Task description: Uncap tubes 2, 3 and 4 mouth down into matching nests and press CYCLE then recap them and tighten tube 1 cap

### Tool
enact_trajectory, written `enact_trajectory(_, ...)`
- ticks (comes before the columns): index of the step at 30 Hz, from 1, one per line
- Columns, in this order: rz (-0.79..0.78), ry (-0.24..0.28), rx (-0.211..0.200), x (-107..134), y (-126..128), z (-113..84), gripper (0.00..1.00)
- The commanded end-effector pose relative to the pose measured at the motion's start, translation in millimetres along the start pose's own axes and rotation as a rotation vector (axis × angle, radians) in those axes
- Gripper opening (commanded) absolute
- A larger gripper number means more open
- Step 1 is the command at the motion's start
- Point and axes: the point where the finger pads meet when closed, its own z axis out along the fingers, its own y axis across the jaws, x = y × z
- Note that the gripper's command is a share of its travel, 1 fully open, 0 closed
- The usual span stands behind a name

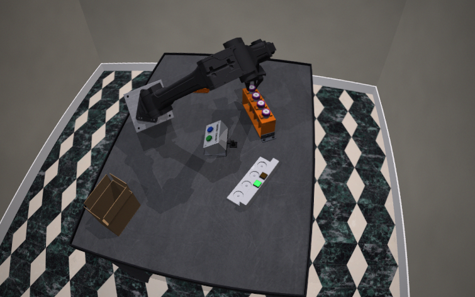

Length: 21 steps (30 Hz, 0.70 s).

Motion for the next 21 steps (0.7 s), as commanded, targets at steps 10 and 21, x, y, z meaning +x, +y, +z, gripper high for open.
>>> enact_trajectory(10, 0.628, -0.013, 0.016, -1.7, -11.8, -4.9, 0.00)
enact_trajectory(21, 1.056, -0.016, 0.013, -2.4, -11.5, -4.9, 0.00)
